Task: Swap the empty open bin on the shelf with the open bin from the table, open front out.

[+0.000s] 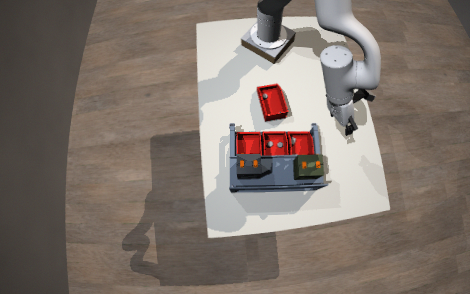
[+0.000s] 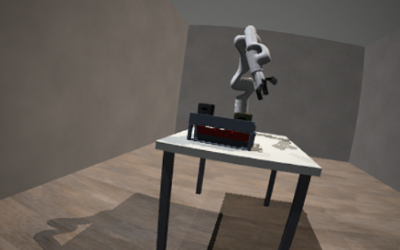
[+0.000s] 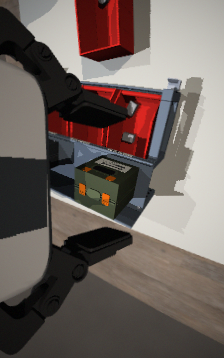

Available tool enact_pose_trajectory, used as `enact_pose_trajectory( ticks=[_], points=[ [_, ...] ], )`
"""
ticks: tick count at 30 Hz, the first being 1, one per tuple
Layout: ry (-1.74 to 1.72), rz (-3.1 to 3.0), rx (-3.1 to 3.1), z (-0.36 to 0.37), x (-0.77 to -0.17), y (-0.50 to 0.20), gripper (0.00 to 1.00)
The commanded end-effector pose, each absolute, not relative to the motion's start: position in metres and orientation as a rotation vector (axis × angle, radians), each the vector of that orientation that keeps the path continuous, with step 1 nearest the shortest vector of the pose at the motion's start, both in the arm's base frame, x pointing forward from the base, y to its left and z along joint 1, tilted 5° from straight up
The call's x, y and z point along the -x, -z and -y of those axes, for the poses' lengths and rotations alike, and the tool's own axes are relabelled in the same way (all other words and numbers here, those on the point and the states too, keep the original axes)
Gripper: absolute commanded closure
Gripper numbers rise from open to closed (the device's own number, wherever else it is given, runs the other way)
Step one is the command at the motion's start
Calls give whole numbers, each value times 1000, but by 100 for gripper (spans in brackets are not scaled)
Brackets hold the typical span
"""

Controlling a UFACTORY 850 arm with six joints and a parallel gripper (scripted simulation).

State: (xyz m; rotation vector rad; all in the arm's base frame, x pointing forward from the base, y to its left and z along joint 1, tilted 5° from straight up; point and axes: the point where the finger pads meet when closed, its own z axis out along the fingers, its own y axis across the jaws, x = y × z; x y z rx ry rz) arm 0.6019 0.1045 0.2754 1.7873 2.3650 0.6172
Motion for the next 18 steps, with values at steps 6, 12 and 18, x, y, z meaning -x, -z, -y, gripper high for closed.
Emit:
enact_pose_trajectory(
  ticks=[6, 12, 18],
  points=[
    [-577, -2357, -1796, -101, -599, -293, 0],
    [-574, -2355, -1796, -101, -598, -295, 0],
    [-571, -2361, -1791, -100, -598, -295, 0]
  ],
)
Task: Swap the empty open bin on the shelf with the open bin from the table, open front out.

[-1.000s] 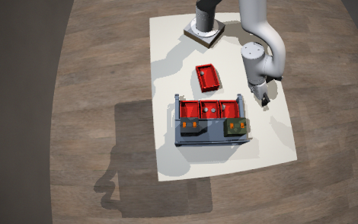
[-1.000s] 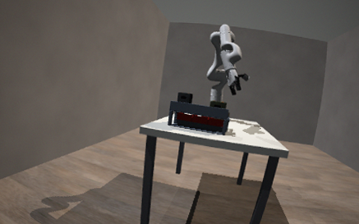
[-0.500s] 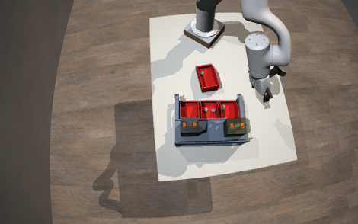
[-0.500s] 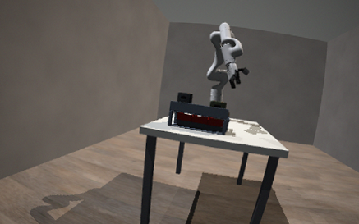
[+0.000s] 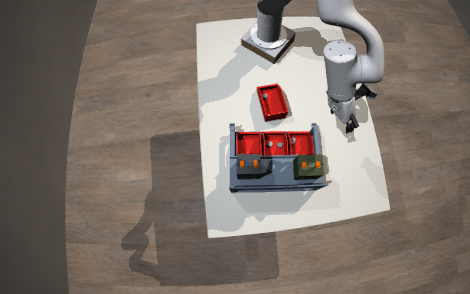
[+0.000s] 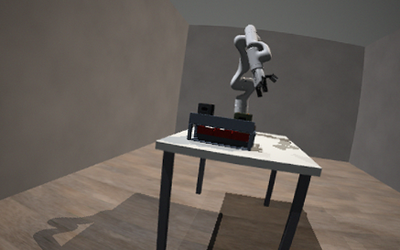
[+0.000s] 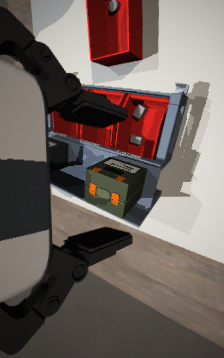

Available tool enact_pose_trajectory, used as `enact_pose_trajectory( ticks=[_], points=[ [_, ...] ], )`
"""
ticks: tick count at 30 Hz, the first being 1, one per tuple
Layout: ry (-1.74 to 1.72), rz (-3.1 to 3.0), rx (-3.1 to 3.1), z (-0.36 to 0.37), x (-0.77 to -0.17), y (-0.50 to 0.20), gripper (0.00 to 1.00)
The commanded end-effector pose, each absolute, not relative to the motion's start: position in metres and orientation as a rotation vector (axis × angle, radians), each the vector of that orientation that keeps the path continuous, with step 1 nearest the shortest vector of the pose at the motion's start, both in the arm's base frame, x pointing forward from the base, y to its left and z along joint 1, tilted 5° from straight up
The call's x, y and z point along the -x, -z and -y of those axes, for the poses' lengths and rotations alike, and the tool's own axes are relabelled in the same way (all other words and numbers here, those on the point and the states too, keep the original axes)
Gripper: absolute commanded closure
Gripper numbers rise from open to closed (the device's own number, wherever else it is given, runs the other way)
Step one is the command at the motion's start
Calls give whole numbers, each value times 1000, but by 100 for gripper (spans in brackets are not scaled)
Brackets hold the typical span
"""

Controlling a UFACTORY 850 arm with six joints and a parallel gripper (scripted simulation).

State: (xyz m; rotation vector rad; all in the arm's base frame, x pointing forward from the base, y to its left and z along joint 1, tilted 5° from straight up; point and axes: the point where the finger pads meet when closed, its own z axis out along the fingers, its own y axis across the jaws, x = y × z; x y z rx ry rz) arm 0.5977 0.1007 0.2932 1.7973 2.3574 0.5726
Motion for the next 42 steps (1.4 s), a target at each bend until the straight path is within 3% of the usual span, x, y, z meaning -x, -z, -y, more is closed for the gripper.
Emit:
enact_pose_trajectory(
  ticks=[1, 20, 42],
  points=[
    [-569, -2364, -1787, -100, -597, -295, 0],
    [-443, -2591, -1508, -64, -564, -295, 0],
    [-52, -3009, -602, 38, -473, -296, 0]
  ],
)
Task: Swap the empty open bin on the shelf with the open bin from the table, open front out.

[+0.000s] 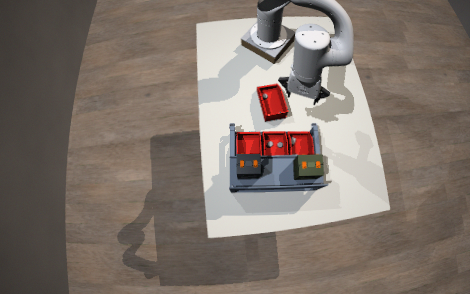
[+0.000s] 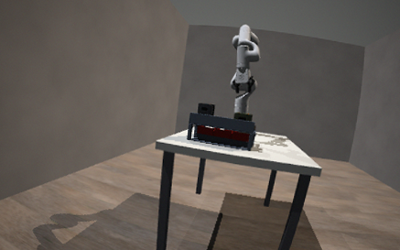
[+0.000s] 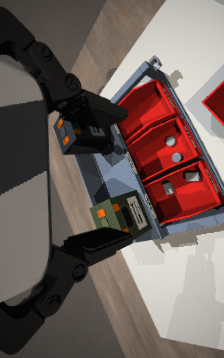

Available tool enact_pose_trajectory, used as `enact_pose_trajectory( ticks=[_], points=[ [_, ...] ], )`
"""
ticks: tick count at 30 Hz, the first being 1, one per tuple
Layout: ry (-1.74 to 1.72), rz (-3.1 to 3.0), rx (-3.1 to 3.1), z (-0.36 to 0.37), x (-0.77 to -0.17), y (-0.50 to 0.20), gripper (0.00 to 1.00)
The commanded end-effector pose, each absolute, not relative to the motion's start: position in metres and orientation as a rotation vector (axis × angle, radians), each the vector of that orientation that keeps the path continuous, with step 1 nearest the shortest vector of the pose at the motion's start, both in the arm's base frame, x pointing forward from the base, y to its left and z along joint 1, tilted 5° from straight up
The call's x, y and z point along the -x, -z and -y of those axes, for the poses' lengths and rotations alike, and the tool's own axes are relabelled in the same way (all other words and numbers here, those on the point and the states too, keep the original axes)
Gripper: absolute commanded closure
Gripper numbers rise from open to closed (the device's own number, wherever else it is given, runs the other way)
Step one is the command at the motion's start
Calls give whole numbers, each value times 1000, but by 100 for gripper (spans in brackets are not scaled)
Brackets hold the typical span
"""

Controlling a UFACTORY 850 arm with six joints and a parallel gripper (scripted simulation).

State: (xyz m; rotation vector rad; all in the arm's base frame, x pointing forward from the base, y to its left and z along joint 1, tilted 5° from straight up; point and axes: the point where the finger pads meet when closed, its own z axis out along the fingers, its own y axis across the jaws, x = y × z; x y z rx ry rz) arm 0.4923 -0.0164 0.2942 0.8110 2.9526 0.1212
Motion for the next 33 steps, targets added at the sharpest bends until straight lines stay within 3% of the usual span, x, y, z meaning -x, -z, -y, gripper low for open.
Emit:
enact_pose_trajectory(
  ticks=[1, 33],
  points=[
    [-35, -3018, -563, 42, -470, -296, 0],
    [85, -3069, -272, 72, -444, -278, 0]
  ],
)
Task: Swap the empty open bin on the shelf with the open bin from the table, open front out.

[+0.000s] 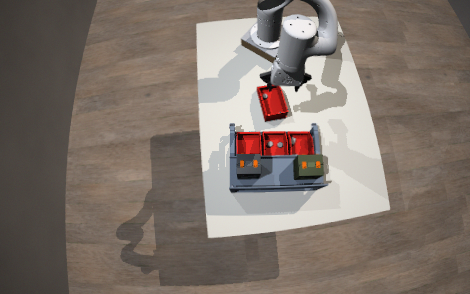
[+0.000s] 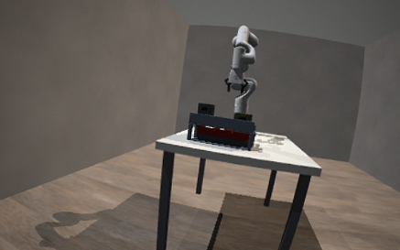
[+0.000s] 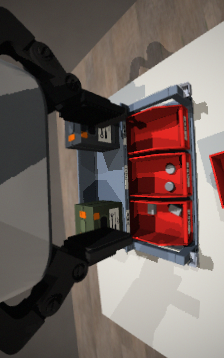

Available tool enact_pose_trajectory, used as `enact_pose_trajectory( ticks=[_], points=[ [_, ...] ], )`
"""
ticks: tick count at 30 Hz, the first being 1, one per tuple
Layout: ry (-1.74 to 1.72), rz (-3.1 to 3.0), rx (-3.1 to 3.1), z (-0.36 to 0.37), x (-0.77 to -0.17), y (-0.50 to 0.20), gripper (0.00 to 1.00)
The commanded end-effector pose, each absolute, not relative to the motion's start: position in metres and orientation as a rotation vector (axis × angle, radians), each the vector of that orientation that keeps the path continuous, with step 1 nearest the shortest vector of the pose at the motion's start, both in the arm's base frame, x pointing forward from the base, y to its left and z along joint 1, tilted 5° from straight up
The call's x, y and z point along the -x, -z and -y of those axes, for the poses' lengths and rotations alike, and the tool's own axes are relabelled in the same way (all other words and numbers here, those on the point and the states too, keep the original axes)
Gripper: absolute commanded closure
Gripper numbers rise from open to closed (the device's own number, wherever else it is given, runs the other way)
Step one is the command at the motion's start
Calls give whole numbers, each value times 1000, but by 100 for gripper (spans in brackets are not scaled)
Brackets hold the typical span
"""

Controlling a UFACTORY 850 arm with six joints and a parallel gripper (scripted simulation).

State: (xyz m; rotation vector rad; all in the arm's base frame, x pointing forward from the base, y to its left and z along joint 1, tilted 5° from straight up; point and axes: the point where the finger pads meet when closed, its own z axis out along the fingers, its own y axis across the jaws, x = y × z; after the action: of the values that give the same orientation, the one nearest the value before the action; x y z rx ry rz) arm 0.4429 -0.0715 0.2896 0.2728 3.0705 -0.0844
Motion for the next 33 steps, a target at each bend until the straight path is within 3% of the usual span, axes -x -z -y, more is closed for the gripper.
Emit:
enact_pose_trajectory(
  ticks=[1, 11, 33],
  points=[
    [85, -3069, -272, 73, -444, -273, 0],
    [85, -3069, -272, 77, -447, -219, 0],
    [85, -3069, -272, 78, -448, -203, 0]
  ],
)
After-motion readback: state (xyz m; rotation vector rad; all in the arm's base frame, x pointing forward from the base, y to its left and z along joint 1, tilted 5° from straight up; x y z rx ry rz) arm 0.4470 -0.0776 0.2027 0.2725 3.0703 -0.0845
